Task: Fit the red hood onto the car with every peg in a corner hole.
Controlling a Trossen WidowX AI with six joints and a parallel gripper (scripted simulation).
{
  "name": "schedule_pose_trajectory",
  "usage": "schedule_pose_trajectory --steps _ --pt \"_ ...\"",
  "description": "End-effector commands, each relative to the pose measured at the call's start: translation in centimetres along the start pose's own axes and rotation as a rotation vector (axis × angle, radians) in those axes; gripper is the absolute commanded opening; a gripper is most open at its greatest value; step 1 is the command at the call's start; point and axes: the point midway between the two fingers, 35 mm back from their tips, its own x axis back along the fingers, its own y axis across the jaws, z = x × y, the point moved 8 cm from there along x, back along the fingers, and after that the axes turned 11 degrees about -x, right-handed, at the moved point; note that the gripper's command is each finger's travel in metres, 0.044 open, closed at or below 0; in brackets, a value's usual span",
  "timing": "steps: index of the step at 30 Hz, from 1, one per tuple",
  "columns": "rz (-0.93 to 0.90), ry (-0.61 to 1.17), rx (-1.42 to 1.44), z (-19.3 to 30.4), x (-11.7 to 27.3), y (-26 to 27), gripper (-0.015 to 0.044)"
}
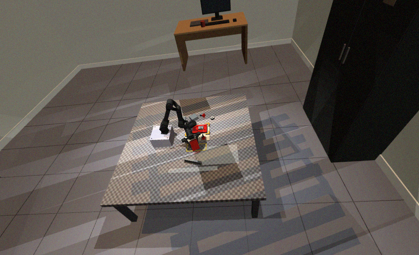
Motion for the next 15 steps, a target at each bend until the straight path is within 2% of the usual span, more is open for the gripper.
schedule_pose_trajectory --steps 1,6,11,15 --pt "0.000 -0.001 0.001 0.0 0.0 0.0 0.0315" --pt "0.000 -0.001 0.001 0.0 0.0 0.0 0.0440" --pt "-0.004 -0.011 0.002 0.0 0.7 -0.4 0.0440" --pt "-0.013 -0.034 0.008 0.3 3.3 -1.3 0.0440"
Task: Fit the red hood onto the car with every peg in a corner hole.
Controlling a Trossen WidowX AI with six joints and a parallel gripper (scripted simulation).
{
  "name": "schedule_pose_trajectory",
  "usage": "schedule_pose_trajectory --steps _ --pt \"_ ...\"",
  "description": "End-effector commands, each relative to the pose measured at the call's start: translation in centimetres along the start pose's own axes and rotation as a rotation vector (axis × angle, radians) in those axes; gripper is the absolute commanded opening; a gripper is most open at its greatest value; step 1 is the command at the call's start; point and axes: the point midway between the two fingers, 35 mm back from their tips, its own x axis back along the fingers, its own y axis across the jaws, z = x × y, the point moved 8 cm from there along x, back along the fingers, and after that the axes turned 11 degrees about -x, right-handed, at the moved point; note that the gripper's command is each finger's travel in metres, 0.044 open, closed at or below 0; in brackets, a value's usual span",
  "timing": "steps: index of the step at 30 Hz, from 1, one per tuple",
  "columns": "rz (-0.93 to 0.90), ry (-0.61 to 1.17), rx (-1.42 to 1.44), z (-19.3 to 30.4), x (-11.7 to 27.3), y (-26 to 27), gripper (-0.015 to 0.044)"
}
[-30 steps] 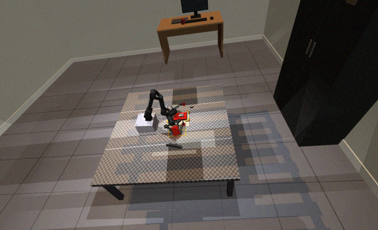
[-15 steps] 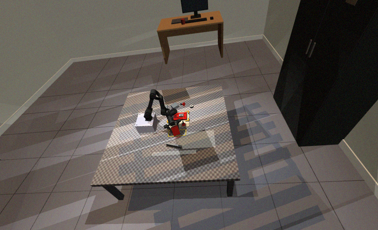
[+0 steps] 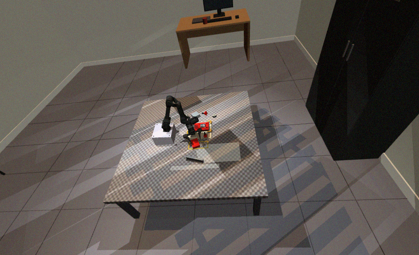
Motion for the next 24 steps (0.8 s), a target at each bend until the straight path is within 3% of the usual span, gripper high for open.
schedule_pose_trajectory --steps 1,10,15,16,24 --pt "0.002 -0.010 -0.007 0.5 2.6 -1.1 0.0440" --pt "0.001 -0.003 0.026 3.5 10.6 -0.6 0.0440" --pt "0.001 -0.002 0.027 3.5 10.7 -0.6 0.0440" --pt "-0.012 -0.027 0.031 1.7 7.2 -0.9 0.0440" --pt "-0.012 -0.027 0.031 1.7 7.2 -0.9 0.0440"
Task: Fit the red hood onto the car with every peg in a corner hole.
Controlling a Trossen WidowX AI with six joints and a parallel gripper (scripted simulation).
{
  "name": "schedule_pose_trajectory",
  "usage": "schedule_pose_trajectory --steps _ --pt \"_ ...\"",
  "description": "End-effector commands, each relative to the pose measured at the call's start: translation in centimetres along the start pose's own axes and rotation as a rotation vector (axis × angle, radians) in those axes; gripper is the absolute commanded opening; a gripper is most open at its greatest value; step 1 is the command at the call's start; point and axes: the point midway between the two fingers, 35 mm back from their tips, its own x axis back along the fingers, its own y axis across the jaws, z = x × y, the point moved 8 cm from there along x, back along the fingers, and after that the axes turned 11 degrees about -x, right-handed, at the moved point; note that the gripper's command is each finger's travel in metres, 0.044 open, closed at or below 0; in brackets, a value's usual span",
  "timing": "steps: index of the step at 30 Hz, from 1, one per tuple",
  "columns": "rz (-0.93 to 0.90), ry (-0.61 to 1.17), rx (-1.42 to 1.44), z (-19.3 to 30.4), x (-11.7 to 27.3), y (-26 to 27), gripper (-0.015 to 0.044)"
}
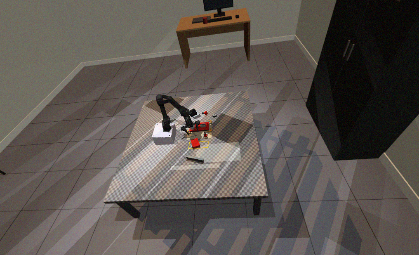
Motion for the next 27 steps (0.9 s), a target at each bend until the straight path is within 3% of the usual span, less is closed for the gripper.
schedule_pose_trajectory --steps 1,3,9,11,15,27 --pt "-0.002 -0.002 0.008 0.0 0.0 0.1 0.0440" --pt "-0.002 -0.002 0.008 0.0 0.0 0.1 0.0440" --pt "-0.002 -0.002 0.008 0.0 0.0 0.1 0.0282" --pt "-0.016 -0.020 -0.057 0.1 -0.3 -0.1 0.0335" --pt "-0.118 -0.107 -0.446 1.0 -1.6 -0.6 0.0440" --pt "-0.615 -0.161 -1.703 4.8 -5.6 -1.2 0.0440"
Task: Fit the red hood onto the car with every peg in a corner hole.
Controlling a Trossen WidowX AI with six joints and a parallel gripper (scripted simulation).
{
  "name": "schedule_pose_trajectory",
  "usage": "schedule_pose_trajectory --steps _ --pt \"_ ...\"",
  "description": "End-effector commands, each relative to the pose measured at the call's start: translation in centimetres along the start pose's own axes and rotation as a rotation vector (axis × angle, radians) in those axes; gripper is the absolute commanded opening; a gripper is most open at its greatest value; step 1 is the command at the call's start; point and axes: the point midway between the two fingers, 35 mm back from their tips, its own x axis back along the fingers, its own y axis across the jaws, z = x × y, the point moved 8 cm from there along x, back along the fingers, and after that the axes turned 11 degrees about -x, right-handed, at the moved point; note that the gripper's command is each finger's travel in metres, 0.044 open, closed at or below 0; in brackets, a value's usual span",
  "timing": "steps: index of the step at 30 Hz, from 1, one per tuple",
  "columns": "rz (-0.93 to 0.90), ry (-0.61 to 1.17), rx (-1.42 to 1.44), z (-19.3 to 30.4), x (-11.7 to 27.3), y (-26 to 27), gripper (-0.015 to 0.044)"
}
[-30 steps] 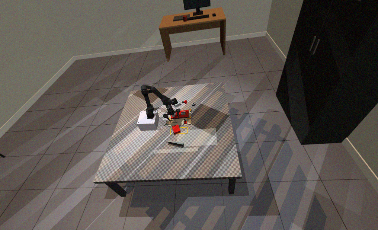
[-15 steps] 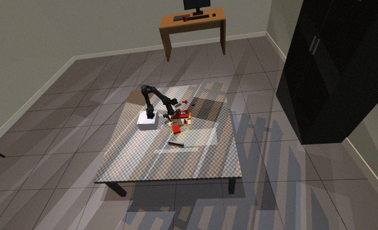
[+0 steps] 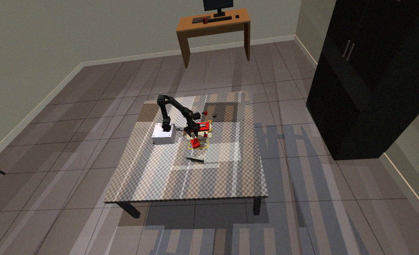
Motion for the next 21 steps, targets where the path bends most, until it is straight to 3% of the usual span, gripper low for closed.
schedule_pose_trajectory --steps 1,6,15,21 --pt "-0.265 0.035 -0.834 1.2 -1.6 -3.1 0.0440" --pt "-0.423 0.137 -1.369 2.5 -2.3 -5.1 0.0440" --pt "-0.603 0.353 -1.986 4.4 -3.0 -7.4 0.0440" --pt "-0.625 0.400 -2.088 4.6 -3.1 -7.7 0.0440"
